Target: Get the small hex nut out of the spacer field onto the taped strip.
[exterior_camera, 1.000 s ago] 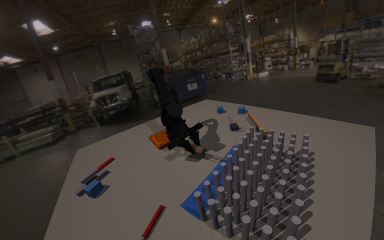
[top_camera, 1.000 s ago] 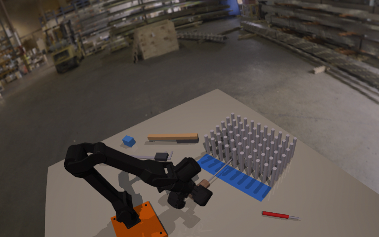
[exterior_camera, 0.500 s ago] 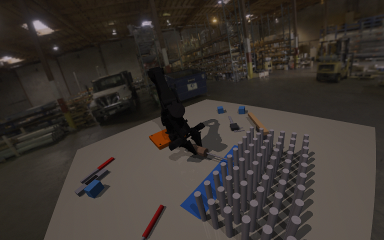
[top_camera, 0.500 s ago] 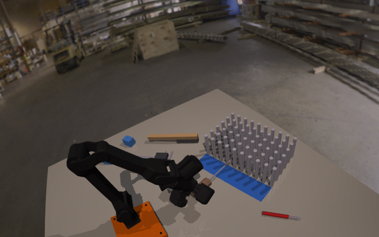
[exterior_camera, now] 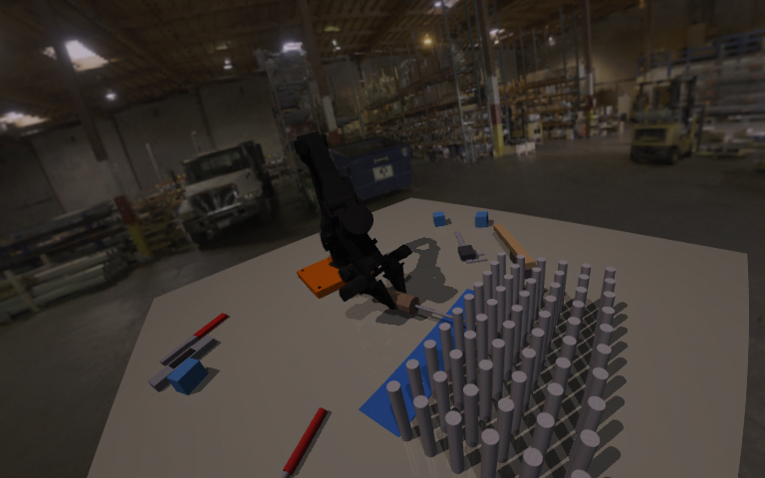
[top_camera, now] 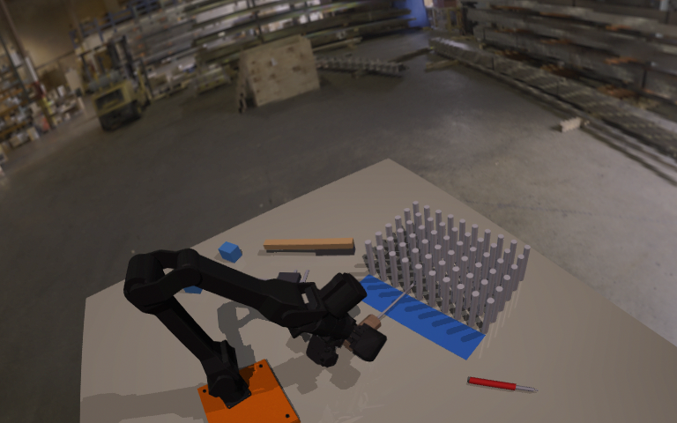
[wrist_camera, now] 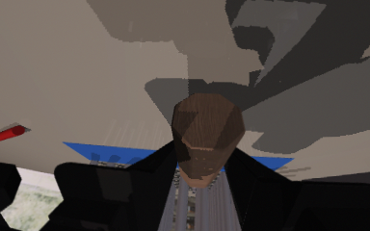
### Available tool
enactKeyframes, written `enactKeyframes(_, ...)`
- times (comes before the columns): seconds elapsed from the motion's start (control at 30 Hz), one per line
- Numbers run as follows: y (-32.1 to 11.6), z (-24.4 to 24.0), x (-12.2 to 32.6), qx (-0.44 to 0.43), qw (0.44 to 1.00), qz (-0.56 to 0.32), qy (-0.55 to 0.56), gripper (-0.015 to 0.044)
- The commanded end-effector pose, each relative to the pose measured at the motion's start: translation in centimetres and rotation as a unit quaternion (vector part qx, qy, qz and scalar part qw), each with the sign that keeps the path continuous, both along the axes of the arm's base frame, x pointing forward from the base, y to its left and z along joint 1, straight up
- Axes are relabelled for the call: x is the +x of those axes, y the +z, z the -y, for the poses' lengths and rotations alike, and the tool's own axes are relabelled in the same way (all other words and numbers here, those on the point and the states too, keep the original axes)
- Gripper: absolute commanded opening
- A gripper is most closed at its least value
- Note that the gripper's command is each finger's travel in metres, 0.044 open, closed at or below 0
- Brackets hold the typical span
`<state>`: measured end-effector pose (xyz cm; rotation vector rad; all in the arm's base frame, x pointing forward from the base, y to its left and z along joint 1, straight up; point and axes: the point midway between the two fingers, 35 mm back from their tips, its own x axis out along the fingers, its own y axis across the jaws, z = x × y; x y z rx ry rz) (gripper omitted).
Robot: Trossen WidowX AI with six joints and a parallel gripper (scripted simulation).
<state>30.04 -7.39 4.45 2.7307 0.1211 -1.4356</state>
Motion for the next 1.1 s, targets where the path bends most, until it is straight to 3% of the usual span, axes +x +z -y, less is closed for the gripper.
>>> enactKeyframes(0.0, 0.4, 0.2, 0.7, -0.003, 1.000, 0.007, -0.002, 0.0000)
enactKeyframes(1.07, 0.5, -0.1, 2.9, -0.002, 1.000, 0.008, -0.002, 0.0000)
